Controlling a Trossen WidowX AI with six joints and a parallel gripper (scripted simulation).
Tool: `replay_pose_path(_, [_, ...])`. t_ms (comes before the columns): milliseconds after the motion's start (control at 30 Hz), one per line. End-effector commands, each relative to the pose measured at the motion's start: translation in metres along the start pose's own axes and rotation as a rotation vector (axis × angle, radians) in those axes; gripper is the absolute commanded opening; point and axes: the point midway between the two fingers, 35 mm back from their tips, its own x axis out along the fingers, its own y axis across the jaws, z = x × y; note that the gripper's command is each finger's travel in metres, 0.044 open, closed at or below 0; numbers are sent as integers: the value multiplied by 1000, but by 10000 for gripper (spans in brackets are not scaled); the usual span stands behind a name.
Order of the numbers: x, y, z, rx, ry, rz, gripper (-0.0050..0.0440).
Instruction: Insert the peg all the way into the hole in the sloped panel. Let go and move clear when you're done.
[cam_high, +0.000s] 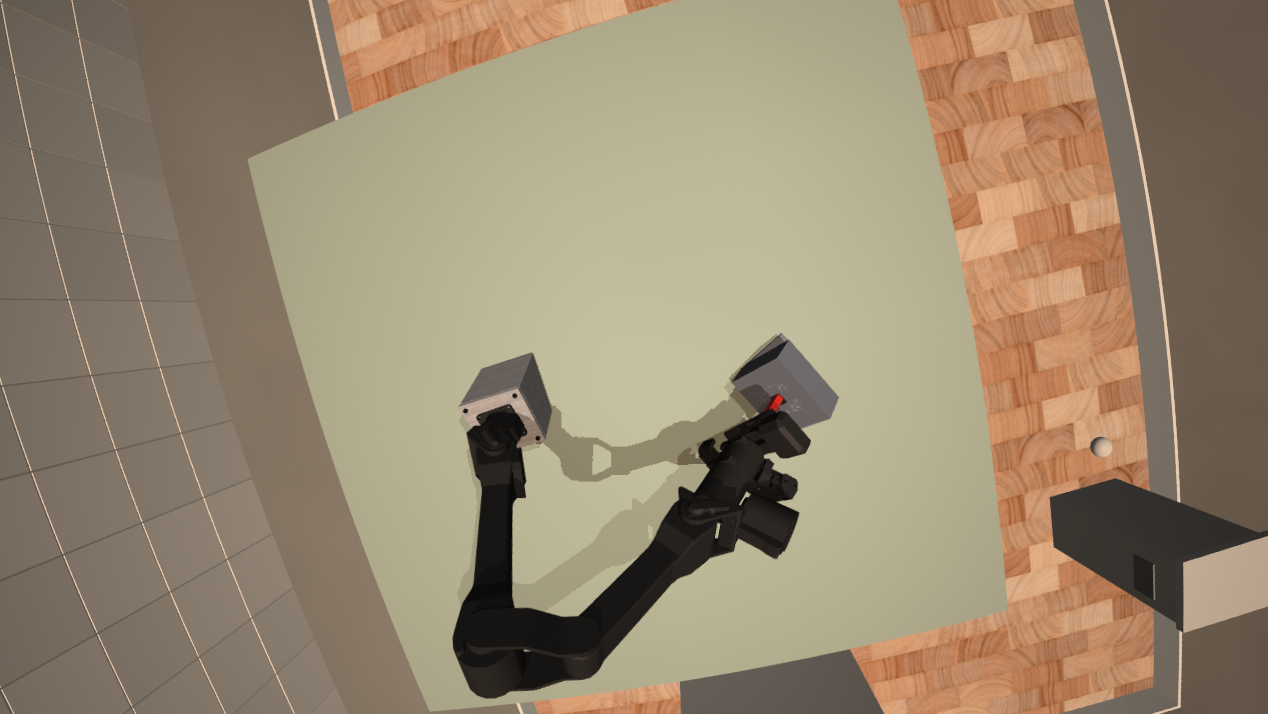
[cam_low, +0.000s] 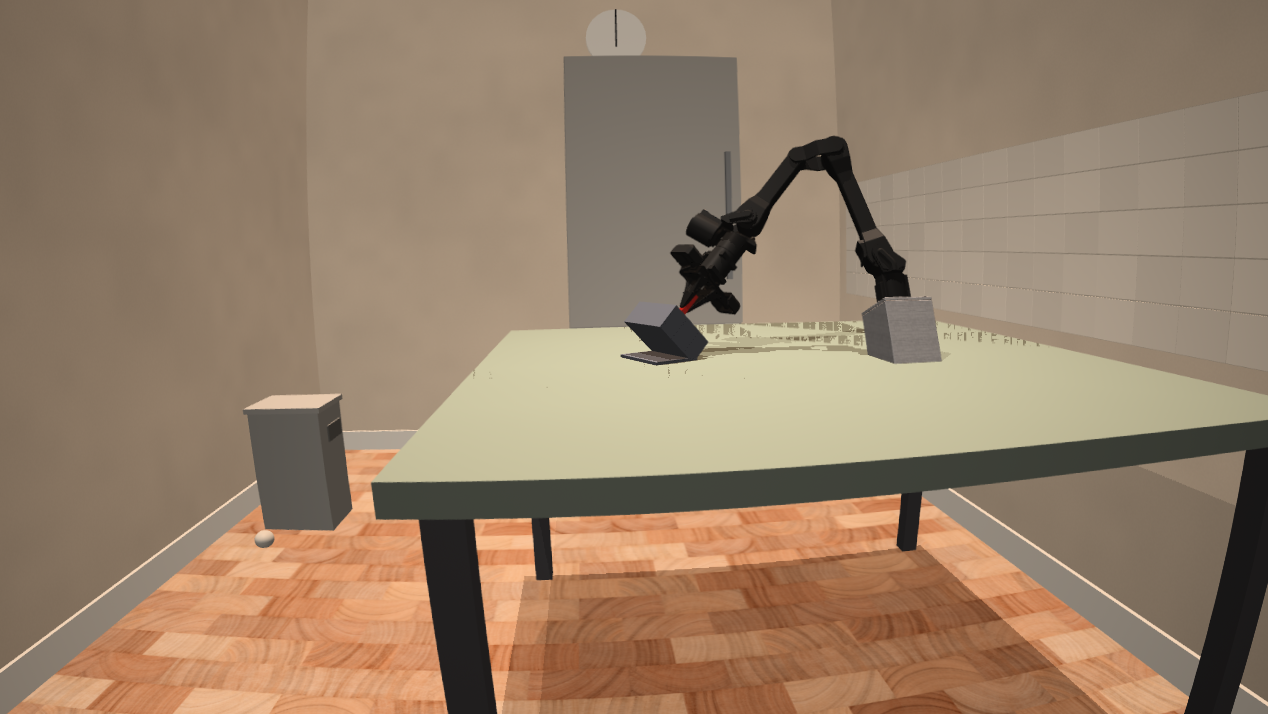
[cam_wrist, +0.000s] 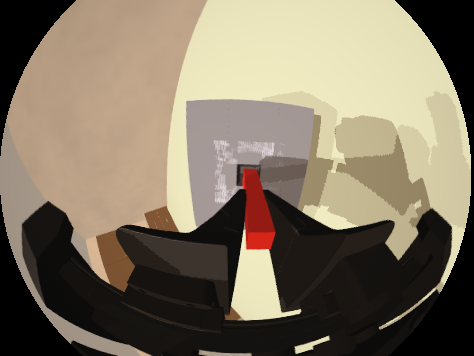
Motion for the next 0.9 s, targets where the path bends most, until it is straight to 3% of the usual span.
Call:
replay_pose_path(0, [-2,4,3,-2,-10,7,0])
replay_pose_path(867, [1,4,3,-2,-10,7,0])
